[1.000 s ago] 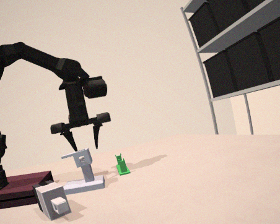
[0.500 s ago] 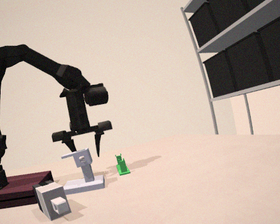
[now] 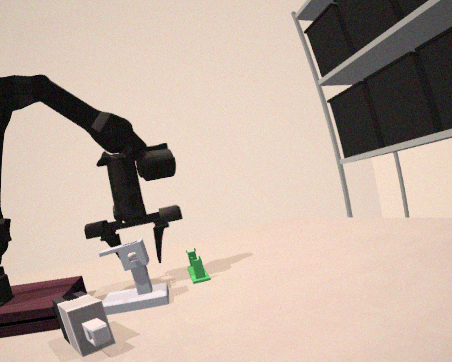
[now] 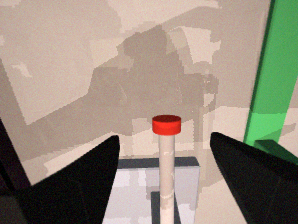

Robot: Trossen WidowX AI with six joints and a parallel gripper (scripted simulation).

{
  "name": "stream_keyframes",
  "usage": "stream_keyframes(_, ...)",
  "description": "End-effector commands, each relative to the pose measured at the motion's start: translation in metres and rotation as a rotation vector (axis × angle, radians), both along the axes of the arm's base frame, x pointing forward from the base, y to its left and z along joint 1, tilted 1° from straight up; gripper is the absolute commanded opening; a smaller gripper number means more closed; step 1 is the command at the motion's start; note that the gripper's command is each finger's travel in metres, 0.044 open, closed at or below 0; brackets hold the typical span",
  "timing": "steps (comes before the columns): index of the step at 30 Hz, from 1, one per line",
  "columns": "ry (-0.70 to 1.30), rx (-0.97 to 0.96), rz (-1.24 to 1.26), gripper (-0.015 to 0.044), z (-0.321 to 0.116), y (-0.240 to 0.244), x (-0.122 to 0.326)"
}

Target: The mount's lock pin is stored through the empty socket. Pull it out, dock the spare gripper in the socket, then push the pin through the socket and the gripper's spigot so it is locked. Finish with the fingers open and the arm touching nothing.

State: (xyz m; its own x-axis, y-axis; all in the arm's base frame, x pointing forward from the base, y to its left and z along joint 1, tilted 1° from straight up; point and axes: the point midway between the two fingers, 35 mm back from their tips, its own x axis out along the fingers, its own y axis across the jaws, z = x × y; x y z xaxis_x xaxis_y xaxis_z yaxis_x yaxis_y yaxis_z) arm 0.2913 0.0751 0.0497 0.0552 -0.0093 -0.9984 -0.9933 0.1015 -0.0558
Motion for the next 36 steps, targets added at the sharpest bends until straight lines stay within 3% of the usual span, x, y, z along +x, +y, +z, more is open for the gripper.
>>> stream_keyframes(1, 0.009, 0.001, -0.002, 0.03, -0.0032, 0.0001, -0.0013)
stream_keyframes(5, 0.009, 0.001, -0.002, 0.03, -0.0032, 0.0001, -0.0013)
stream_keyframes(16, 0.009, 0.001, -0.002, 0.0011, -0.0032, 0.0002, -0.0013)
stream_keyframes(36, -0.001, 0.13, 0.007, 0.0, 0.0054, 0.0059, -0.0009)
